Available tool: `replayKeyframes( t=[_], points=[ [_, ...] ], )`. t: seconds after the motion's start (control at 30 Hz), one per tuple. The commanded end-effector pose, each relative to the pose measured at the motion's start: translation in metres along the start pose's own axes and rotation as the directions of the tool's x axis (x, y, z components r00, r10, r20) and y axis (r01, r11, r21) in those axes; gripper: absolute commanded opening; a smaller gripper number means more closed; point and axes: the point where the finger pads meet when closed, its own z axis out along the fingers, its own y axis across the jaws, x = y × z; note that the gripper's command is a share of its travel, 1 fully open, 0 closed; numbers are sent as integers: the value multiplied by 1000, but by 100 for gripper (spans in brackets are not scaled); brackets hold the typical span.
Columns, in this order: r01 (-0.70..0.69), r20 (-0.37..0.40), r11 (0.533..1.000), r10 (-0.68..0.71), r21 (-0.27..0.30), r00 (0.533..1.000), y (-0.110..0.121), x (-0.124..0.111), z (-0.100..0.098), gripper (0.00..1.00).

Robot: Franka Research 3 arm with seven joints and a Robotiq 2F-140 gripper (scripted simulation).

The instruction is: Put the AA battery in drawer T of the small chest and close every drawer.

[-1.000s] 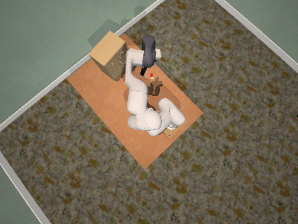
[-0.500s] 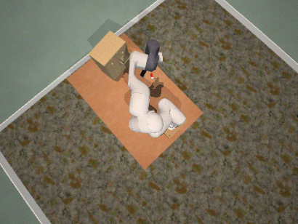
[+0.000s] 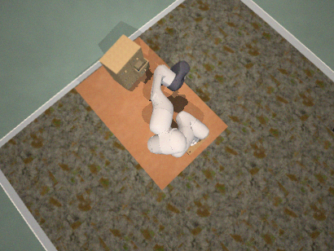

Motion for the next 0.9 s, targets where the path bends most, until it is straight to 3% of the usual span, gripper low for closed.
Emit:
replayKeyframes(
  t=[0.0, 0.2, 0.27, 0.5, 0.87],
  points=[
    [111, 198, 993, -116, 35, 973, -10, -20, 14, 100],
    [111, 365, 993, -116, 35, 924, -10, -27, 33, 100],
    [111, 365, 993, -116, 35, 924, -10, -27, 33, 100],
    [104, 534, 994, -105, 31, 839, -10, -35, 55, 100],
    [111, 655, 993, -107, 35, 748, -10, -40, 71, 100]
  ],
)
